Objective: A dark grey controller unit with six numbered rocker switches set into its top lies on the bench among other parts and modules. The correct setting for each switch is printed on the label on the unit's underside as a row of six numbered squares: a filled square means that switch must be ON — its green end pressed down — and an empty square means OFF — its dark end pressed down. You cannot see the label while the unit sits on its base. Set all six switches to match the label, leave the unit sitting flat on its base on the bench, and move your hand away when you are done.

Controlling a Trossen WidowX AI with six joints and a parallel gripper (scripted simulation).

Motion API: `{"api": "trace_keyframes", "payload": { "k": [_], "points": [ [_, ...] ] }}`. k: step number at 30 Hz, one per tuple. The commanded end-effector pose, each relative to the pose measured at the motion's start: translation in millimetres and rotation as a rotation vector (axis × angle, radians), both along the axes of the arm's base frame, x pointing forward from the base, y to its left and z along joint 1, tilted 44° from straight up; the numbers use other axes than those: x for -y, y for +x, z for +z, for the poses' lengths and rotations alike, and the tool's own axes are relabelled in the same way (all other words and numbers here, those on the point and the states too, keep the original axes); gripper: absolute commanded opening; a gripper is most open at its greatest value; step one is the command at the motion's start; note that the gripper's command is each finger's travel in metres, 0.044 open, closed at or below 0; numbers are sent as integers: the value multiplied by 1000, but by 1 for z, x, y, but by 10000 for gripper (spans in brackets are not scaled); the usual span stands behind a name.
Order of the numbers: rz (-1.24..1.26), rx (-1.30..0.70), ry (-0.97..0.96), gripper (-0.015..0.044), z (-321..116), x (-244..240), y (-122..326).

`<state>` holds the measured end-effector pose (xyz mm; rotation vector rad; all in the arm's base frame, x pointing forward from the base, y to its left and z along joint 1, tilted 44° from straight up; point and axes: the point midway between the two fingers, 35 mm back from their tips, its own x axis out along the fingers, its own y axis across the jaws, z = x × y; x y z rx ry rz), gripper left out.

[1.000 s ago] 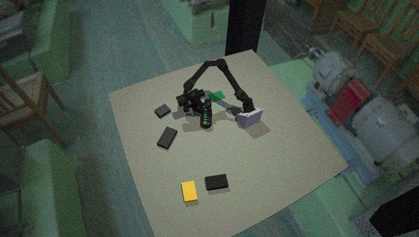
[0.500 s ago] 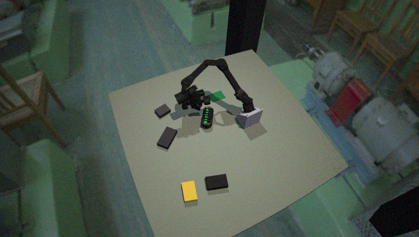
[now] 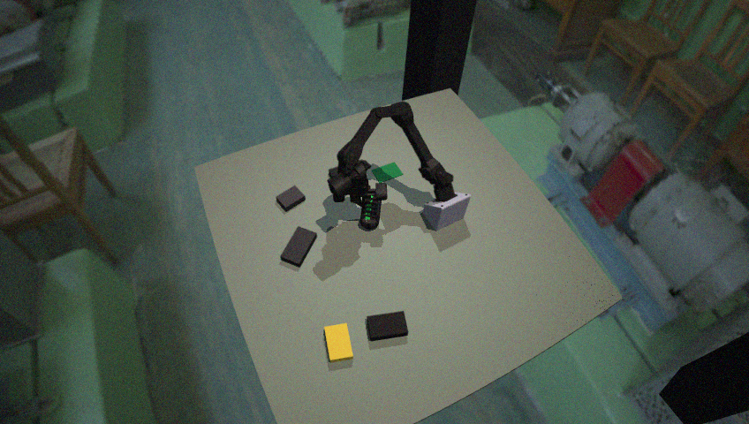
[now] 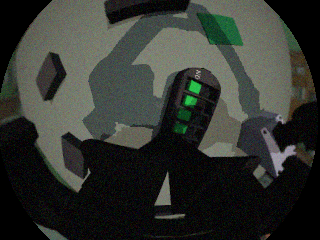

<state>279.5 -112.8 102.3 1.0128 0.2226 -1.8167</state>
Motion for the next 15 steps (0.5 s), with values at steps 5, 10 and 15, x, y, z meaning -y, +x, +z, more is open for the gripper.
{"api": "trace_keyframes", "payload": {
  "k": [5, 10, 15],
  "points": [
    [92, 175, -125, 0, -40, -43, -26],
    [159, 300, -175, 0, -61, -61, -49],
    [168, 318, -180, 0, -63, -63, -53]
  ]
}}
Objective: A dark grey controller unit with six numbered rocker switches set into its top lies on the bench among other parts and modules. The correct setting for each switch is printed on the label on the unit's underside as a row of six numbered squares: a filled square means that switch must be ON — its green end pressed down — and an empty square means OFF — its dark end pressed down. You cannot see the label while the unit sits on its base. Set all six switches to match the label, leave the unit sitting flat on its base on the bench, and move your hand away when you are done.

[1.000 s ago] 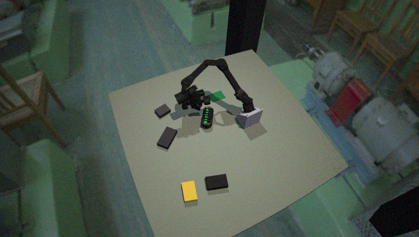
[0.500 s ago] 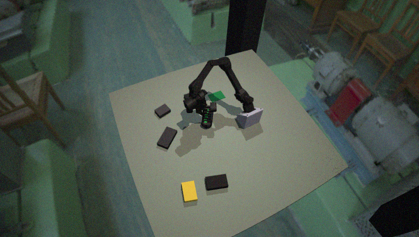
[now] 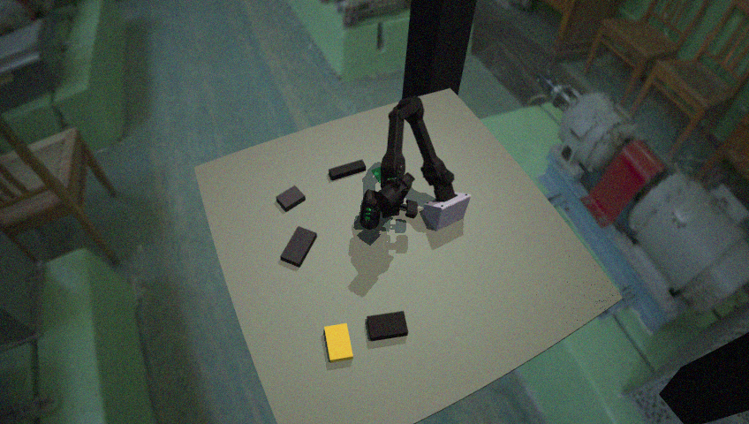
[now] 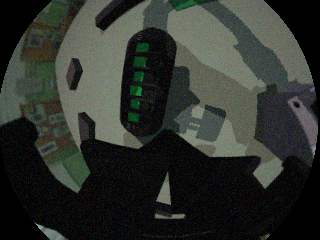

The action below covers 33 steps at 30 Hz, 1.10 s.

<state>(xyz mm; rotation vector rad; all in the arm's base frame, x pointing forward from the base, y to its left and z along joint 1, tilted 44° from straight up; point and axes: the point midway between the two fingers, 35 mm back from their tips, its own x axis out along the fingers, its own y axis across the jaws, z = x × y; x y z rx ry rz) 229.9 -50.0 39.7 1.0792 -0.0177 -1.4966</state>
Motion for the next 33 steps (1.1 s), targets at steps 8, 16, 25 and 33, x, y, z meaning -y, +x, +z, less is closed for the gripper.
{"api": "trace_keyframes", "payload": {
  "k": [8, 16, 25, 33],
  "points": [
    [-7, 30, -12, 0, -3, -1, -1],
    [-28, -4, 18, 0, 9, 7, 1],
    [-164, -127, 160, 0, 95, 67, -6],
    [-173, -129, 168, 0, 101, 72, -9]
  ]
}}
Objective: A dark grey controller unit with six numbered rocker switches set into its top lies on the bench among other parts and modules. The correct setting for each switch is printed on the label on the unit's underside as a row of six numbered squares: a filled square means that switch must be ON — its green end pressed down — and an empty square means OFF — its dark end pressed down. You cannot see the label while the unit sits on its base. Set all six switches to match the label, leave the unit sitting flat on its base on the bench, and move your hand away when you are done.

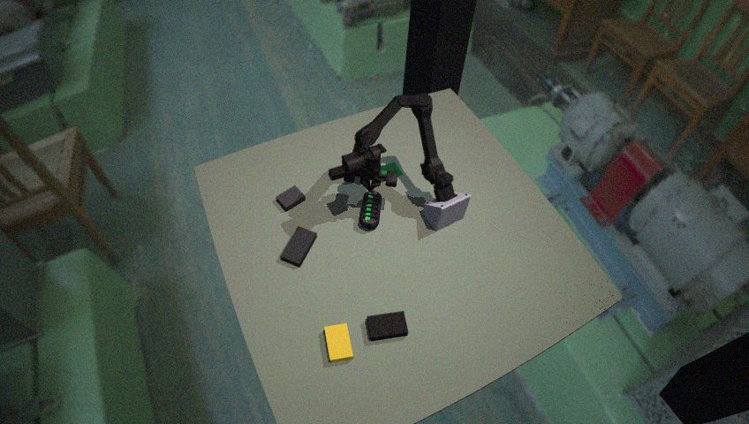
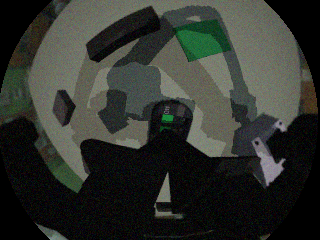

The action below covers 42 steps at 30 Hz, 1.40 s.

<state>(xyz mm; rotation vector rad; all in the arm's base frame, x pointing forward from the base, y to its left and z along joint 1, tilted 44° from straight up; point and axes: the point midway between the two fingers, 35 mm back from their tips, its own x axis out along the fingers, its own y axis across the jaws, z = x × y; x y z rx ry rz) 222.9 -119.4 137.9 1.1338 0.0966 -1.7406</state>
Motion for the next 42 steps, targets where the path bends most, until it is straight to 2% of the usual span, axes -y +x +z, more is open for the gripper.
{"api": "trace_keyframes", "payload": {
  "k": [1, 28, 42],
  "points": [
    [0, -7, 10, 0, 1, 3, -2],
    [0, -7, 6, 0, -28, 31, -4],
    [0, -7, 6, 0, -28, 32, -4]
  ]
}}
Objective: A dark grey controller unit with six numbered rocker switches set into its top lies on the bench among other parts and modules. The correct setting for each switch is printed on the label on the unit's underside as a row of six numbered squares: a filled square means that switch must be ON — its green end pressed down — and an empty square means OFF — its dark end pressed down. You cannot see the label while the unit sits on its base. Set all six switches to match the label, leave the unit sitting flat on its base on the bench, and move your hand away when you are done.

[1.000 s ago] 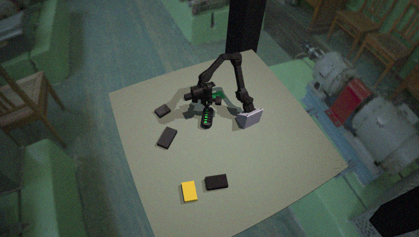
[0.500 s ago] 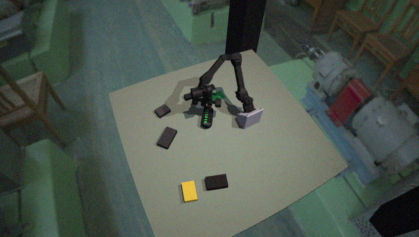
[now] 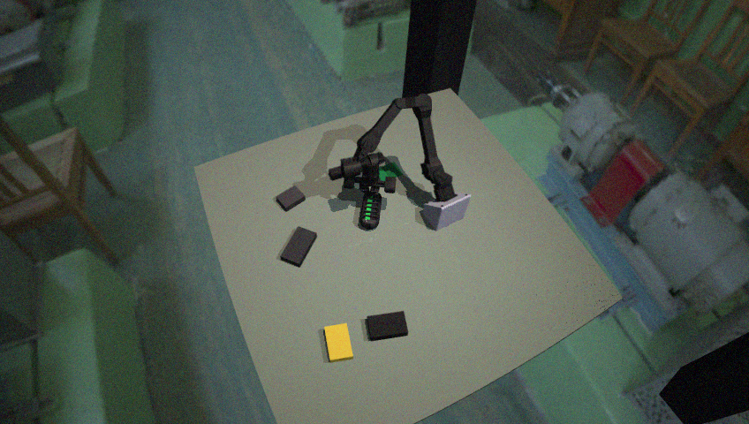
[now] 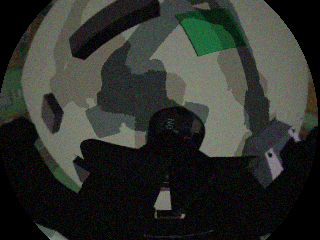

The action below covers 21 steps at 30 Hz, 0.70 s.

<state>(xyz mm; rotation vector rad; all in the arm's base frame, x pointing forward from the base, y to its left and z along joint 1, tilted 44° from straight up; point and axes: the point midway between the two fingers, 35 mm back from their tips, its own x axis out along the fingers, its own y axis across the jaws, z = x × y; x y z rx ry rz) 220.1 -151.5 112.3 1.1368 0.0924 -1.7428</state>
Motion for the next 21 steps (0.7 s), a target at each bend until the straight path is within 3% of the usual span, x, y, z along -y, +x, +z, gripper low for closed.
{"api": "trace_keyframes", "payload": {
  "k": [1, 12, 21],
  "points": [
    [4, -10, 6, 0, -2, 0, -1],
    [4, -10, 6, 0, -2, 0, -1],
    [4, -11, 9, 0, 29, -31, 1]
  ]
}}
